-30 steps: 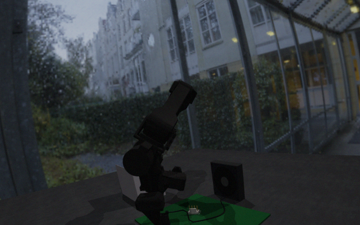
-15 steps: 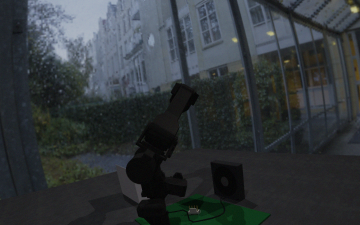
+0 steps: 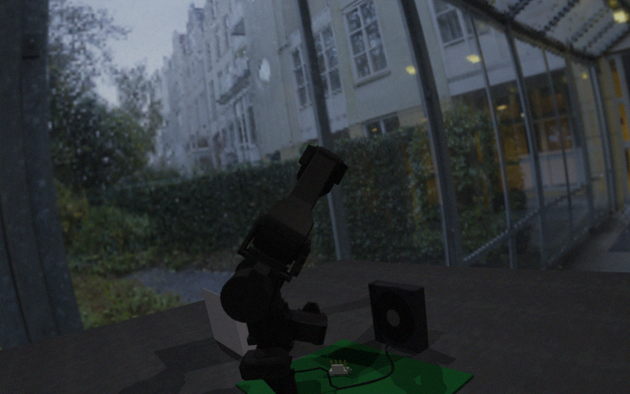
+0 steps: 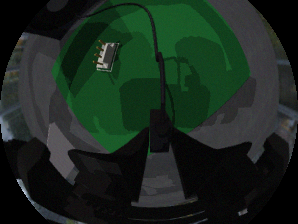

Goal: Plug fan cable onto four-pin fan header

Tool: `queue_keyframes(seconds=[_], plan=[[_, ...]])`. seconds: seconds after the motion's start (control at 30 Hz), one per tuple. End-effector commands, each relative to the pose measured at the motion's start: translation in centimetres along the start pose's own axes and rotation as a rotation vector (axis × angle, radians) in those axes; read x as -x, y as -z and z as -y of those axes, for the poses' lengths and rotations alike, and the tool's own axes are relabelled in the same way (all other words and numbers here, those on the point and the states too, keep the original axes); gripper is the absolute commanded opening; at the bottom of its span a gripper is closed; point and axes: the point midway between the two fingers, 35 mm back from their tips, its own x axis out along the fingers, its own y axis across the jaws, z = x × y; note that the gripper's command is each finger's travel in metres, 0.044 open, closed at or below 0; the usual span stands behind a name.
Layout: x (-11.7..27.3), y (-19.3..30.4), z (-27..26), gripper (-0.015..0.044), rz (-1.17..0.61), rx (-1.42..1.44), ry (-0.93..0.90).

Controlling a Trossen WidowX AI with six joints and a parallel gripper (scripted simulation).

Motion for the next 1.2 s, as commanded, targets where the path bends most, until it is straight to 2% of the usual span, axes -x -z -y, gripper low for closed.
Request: queue_keyframes(seconds=[0.0, 0.03, 0.13, 0.3, 0.5, 0.77, 1.17], plan=[[0.0, 0.0, 0.0, 0.0020, 0.000, 0.000, 0.000], [0.0, 0.0, 0.0, 0.0000, 0.000, 0.000, 0.000], [0.3, 0.0, 0.0, 0.0000, 0.000, 0.000, 0.000], [5.0, 0.1, 0.1, 0.0000, 0.001, -0.008, -0.004], [5.0, -0.7, -0.3, 0.0000, 0.000, -0.030, -0.003], [4.9, -8.8, -5.9, 0.0000, 0.004, -0.271, -0.008], [4.7, -9.0, -6.1, 0.0000, 0.004, -0.277, -0.009]])
